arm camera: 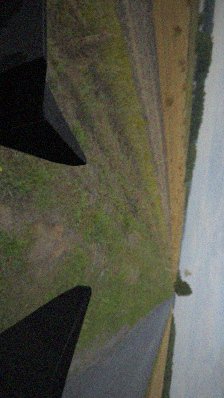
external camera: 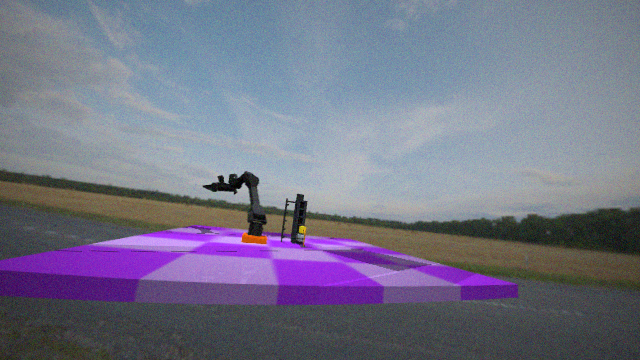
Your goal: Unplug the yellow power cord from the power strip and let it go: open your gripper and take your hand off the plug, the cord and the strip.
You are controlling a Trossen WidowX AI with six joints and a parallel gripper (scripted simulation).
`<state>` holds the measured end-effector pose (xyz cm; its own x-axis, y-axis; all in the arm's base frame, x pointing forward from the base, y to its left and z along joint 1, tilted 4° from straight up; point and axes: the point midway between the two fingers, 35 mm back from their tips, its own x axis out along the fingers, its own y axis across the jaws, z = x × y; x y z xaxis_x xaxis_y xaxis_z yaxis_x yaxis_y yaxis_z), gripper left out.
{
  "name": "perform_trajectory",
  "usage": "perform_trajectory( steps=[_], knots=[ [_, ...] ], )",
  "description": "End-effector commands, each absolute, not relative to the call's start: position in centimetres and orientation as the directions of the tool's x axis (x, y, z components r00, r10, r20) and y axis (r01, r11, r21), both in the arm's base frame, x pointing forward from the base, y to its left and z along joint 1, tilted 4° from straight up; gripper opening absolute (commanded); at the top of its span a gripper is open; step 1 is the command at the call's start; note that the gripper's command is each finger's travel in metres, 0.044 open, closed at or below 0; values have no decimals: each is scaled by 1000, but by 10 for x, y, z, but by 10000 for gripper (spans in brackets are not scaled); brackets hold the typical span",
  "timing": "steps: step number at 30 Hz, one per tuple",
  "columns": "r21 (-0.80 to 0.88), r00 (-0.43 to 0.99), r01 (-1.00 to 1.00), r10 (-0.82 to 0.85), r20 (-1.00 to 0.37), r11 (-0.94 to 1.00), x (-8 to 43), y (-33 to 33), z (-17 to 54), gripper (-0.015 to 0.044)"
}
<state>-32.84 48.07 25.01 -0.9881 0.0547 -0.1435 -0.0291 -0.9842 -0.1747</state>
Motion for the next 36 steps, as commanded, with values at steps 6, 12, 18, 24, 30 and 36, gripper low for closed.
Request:
perform_trajectory(
  steps=[6,12,18,24,30,36],
  knots=[
    [-96,-970,-161,175,-169,-982,-282,505,251,242],
    [48,-903,-387,368,-222,-921,-197,535,250,160],
    [196,-783,-612,552,-287,-766,-99,550,246,160],
    [323,-632,-775,690,-353,-544,-4,546,242,160],
    [430,-453,-863,784,-424,-266,88,523,235,160],
    [514,-260,-857,827,-498,40,173,481,228,160]
  ],
)
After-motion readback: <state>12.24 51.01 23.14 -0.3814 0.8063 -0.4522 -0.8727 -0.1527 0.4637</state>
